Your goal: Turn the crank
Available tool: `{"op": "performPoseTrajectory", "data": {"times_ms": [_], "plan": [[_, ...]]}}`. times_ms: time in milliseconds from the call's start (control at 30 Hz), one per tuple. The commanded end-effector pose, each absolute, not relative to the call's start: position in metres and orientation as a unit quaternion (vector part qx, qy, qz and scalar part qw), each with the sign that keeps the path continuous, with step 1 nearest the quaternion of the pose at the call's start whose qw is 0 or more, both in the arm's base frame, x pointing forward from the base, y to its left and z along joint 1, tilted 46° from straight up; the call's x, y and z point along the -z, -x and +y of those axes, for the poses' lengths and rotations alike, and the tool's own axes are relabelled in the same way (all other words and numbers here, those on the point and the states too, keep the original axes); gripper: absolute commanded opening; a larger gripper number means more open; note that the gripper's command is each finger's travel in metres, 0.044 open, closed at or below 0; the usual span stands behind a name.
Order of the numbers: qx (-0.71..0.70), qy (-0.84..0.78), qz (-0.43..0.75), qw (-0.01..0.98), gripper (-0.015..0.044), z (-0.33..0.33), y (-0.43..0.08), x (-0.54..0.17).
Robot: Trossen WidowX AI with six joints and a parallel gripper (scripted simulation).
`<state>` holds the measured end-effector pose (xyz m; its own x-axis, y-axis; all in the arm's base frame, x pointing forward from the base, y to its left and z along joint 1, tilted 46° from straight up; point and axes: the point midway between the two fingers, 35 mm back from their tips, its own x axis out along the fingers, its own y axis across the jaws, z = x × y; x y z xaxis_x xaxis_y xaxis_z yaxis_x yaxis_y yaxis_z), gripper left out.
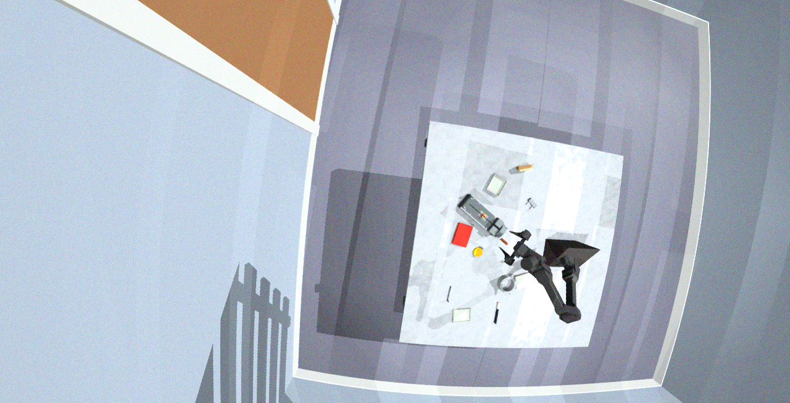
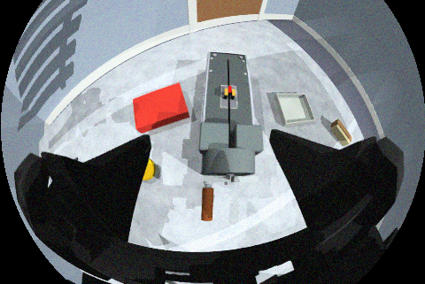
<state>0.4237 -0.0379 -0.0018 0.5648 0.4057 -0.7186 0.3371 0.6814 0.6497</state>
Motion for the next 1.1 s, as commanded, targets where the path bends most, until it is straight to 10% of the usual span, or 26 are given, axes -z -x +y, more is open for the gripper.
{"op": "performPoseTrajectory", "data": {"times_ms": [0,1067], "plan": [[-0.001,-0.402,0.471,0.785,0.044,-0.031,-0.407,-0.004],[0.028,-0.407,0.476,0.78,0.044,0.039,-0.371,0.045]]}}
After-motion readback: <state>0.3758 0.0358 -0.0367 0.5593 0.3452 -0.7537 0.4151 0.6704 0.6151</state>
